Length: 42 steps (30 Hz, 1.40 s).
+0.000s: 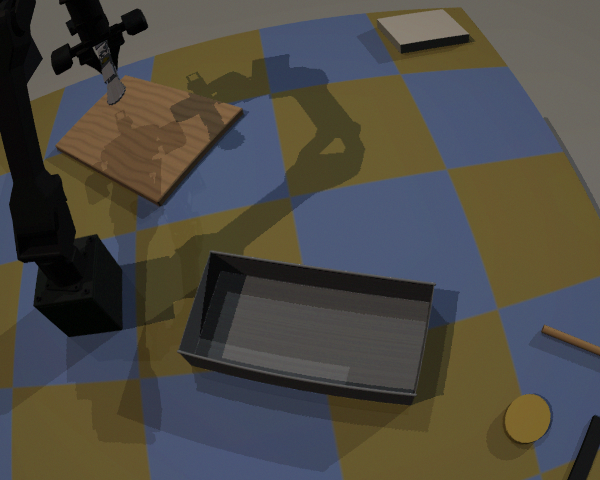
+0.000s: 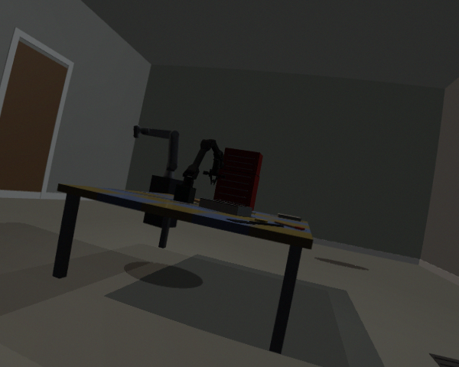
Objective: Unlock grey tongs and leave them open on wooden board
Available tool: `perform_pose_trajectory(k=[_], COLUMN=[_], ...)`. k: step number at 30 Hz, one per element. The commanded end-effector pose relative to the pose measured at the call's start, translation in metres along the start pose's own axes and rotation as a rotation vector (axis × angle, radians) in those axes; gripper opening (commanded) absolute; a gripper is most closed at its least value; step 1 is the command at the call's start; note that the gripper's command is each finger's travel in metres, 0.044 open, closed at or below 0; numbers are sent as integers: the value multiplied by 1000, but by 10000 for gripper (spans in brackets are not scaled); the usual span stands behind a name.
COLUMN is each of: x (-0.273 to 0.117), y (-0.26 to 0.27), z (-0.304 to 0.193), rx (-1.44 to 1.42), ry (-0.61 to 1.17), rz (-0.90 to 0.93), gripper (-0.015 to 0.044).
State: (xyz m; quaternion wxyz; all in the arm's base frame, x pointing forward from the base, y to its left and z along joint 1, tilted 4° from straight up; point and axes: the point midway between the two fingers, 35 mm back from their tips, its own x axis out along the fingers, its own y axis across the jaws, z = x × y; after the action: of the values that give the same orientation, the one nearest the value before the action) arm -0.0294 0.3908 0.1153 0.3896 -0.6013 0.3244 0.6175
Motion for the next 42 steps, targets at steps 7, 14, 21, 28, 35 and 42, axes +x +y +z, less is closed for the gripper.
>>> perform_pose_trajectory(k=[7, 14, 21, 28, 35, 42], x=[12, 23, 35, 46, 58, 69], y=[-2, -2, -3, -3, -3, -3], z=[2, 3, 4, 4, 4, 4], rx=[-5, -5, -5, -5, -5, -5], ry=[1, 1, 1, 1, 1, 1], rz=[-6, -6, -6, -6, -6, -6], gripper=[-150, -150, -150, -150, -150, -150])
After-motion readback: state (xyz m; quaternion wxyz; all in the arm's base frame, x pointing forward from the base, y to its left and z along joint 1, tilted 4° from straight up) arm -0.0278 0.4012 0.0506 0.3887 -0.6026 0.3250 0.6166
